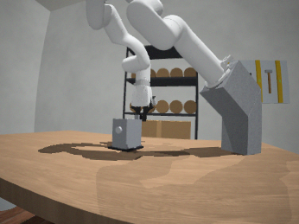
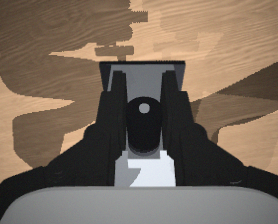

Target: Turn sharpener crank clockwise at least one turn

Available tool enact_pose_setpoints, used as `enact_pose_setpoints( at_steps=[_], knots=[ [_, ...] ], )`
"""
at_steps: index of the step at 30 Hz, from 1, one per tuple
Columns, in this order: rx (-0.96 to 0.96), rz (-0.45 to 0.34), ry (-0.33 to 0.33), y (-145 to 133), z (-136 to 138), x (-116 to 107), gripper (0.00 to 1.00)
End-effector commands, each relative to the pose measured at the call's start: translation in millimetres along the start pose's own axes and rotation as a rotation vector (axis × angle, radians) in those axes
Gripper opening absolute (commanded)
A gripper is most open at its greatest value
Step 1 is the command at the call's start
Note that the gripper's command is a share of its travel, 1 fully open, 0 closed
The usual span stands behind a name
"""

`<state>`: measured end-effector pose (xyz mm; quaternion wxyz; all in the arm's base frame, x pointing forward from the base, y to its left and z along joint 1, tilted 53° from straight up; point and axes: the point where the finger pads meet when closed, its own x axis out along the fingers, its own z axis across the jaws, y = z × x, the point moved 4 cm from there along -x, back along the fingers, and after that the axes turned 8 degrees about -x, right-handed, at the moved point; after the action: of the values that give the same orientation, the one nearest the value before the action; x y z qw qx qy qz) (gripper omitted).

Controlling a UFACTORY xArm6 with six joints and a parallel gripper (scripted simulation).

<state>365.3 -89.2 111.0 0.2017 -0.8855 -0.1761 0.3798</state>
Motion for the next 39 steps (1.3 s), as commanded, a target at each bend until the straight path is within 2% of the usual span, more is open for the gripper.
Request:
enact_pose_setpoints(
  at_steps=[1, 22, 39],
  knots=[
    [0.0, 0.001, 0.001, 0.3, -0.5, -0.4, 0.0],
    [0.0, 0.001, 0.001, 0.5, -2.2, -0.3, 0.0],
    [0.0, 0.001, 0.001, 3.6, -23.8, 4.9, 0.0]
  ],
)
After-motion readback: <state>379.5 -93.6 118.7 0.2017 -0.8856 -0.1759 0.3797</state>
